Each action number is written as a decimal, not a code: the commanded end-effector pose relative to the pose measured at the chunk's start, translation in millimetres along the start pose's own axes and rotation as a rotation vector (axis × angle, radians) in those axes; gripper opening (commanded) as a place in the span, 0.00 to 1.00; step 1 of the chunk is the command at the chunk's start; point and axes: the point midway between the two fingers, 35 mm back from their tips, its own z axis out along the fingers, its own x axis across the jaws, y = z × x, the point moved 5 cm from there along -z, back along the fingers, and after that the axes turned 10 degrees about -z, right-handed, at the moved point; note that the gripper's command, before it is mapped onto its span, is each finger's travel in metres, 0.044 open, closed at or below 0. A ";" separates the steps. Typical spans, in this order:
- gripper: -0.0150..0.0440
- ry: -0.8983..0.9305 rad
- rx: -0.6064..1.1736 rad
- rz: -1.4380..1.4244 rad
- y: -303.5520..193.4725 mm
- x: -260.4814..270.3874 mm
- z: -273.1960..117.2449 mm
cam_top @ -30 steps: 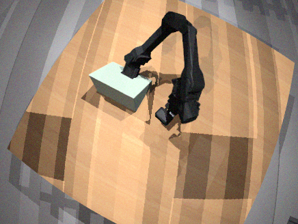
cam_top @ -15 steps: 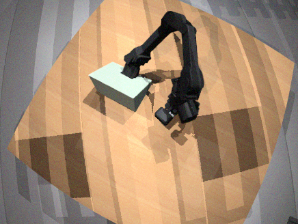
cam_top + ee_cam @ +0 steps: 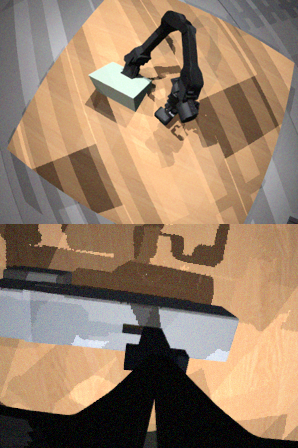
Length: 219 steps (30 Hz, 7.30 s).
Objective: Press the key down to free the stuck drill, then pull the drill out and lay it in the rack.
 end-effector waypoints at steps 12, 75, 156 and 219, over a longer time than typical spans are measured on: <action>0.25 0.031 0.041 0.001 -3.4 6.6 26.4; 1.00 0.063 0.000 -1.570 28.2 160.6 55.4; 0.25 0.065 -0.003 -1.571 32.2 190.1 81.5; 0.56 0.061 -0.001 -1.570 29.5 180.3 89.8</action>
